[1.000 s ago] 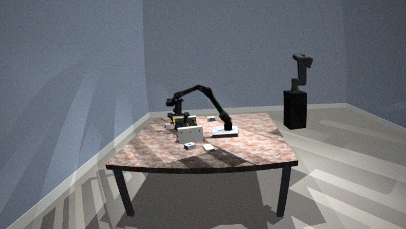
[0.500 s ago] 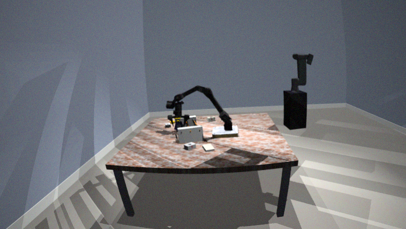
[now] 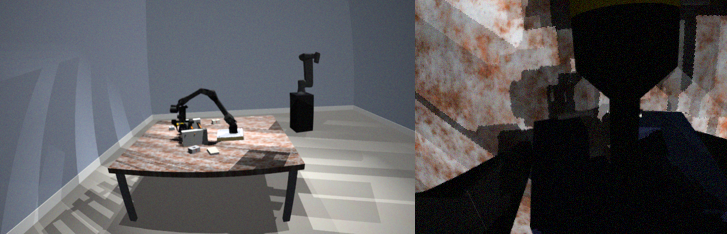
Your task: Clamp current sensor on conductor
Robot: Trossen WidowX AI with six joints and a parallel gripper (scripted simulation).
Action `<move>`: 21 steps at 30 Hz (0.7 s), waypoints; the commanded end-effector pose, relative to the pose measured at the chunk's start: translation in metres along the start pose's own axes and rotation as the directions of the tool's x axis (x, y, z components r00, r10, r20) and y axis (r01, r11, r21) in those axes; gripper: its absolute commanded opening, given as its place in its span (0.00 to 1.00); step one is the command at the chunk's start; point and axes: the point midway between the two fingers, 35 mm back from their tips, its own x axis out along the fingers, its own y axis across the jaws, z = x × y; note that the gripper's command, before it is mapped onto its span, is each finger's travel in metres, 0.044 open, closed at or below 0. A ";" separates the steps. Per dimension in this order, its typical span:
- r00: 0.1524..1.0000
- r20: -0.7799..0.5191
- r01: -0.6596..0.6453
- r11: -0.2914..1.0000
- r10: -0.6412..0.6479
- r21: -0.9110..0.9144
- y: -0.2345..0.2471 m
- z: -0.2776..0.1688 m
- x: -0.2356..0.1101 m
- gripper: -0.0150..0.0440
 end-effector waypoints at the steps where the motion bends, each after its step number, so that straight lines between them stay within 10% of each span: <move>1: 1.000 0.000 -0.001 1.000 0.001 0.000 0.000 0.000 -0.001 0.93; 21: 1.000 0.000 -0.001 1.000 0.001 0.000 0.000 0.000 -0.001 0.61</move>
